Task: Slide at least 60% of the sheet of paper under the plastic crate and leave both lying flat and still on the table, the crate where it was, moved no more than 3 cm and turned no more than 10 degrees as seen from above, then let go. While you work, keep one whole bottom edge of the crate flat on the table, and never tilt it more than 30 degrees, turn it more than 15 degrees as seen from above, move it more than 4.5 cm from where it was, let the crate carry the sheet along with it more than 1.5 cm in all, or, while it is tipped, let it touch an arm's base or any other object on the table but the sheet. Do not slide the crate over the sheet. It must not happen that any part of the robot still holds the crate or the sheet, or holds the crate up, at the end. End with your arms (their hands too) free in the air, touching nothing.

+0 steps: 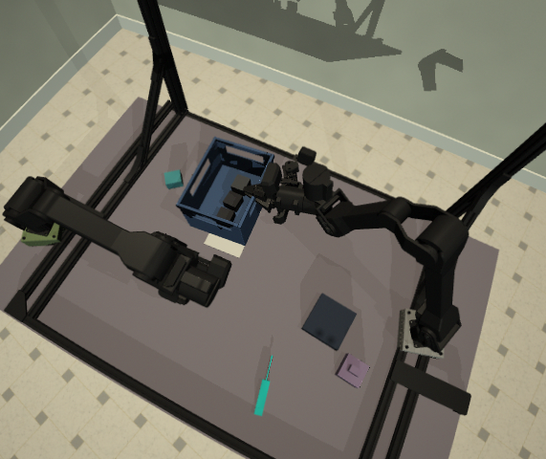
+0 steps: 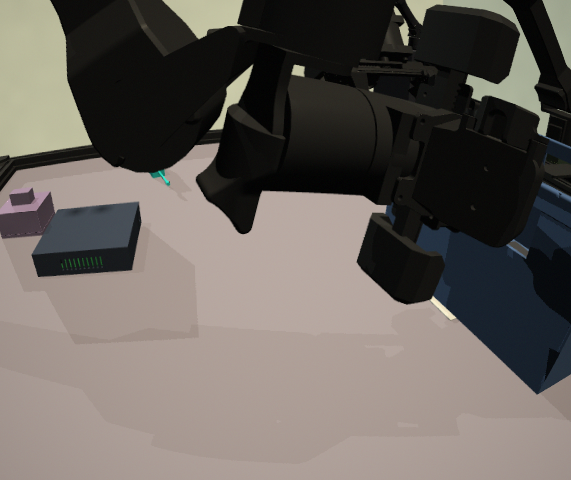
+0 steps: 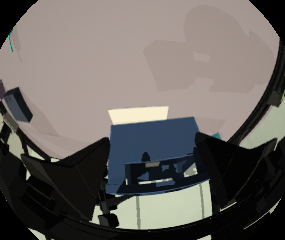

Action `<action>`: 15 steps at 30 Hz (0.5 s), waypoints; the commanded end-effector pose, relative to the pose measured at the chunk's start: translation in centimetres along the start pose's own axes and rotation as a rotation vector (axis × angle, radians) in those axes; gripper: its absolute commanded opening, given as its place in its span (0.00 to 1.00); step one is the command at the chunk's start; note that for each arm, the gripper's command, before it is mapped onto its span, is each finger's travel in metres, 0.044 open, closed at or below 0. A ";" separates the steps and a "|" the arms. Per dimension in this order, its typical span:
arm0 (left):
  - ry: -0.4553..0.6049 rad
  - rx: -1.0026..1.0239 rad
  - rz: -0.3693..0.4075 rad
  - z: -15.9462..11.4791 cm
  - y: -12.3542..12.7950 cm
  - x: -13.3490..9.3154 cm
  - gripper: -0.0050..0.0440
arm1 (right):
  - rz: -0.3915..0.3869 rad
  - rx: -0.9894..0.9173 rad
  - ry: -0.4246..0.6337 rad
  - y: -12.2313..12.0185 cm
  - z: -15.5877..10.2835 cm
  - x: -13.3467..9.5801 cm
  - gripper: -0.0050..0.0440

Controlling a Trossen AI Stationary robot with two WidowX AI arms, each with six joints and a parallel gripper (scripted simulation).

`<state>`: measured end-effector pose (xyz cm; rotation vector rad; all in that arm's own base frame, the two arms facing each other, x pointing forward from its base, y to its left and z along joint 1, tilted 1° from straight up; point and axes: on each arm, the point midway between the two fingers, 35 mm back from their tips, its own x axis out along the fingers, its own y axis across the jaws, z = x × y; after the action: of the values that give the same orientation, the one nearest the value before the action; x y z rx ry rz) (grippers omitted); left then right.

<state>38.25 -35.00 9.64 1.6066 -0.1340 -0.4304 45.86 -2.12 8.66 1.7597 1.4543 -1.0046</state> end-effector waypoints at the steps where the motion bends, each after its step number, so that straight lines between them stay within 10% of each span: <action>1: 0.000 -0.021 0.066 0.2 0.2 0.1 0.10 | 0.000 -0.004 0.000 -0.1 0.0 -0.1 0.92; 15: 0.001 -0.003 0.039 0.1 -0.7 -0.1 0.59 | 0.000 -0.004 0.000 -0.1 0.0 -0.1 0.92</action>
<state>38.07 -34.98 9.00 1.6001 -0.1647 -0.3969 45.86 -2.12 8.66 1.7597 1.4543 -1.0046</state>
